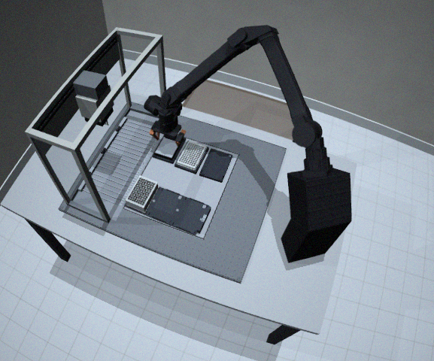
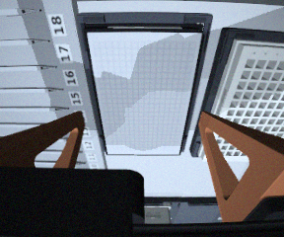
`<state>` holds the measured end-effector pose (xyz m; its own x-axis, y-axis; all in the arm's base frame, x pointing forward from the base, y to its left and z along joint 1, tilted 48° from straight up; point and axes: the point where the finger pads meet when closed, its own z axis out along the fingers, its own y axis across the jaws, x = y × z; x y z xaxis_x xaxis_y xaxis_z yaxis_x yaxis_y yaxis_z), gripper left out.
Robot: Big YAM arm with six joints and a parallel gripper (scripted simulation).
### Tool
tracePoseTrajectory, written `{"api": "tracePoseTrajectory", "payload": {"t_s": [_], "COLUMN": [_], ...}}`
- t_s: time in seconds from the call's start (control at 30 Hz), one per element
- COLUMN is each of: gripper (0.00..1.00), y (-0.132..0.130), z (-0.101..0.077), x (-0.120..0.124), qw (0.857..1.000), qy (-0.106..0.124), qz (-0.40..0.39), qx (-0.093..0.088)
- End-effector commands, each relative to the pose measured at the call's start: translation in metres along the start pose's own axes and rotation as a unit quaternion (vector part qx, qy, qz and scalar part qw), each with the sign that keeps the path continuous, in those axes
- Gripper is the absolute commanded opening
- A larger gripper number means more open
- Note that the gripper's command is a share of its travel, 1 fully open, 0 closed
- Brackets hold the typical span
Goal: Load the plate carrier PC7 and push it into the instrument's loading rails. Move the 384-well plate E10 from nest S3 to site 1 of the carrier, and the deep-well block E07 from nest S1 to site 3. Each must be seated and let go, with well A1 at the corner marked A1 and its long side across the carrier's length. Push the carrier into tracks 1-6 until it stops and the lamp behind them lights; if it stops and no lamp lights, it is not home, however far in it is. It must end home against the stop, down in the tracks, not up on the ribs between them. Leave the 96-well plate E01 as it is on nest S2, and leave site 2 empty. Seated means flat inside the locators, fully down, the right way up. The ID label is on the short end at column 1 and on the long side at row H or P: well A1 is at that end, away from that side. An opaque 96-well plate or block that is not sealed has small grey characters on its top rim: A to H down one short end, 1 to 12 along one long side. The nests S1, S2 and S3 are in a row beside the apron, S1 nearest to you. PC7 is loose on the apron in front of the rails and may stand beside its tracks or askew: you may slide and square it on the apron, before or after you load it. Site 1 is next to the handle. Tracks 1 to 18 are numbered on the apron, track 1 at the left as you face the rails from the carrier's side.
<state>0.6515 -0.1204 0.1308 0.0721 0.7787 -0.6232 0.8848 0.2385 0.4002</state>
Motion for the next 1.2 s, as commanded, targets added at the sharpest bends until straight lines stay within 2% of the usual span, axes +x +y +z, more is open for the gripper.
{"api": "tracePoseTrajectory", "payload": {"t_s": [0.0,0.37,0.4,0.5,1.17], "gripper": [1.0,1.0,1.0,1.0,1.0], "y": [0.011,0.011,-0.002,-0.004,-0.004], "z": [0.0,0.0,0.006,0.006,0.006], "x": [0.002,0.002,0.005,0.005,0.005], "qw": [1.0,1.0,1.0,1.0,1.0], "qy": [-0.002,-0.002,-0.001,0.001,0.001], "qz": [0.006,0.006,0.002,-0.001,-0.001], "qx": [-0.008,-0.008,0.0,0.003,0.003]}}
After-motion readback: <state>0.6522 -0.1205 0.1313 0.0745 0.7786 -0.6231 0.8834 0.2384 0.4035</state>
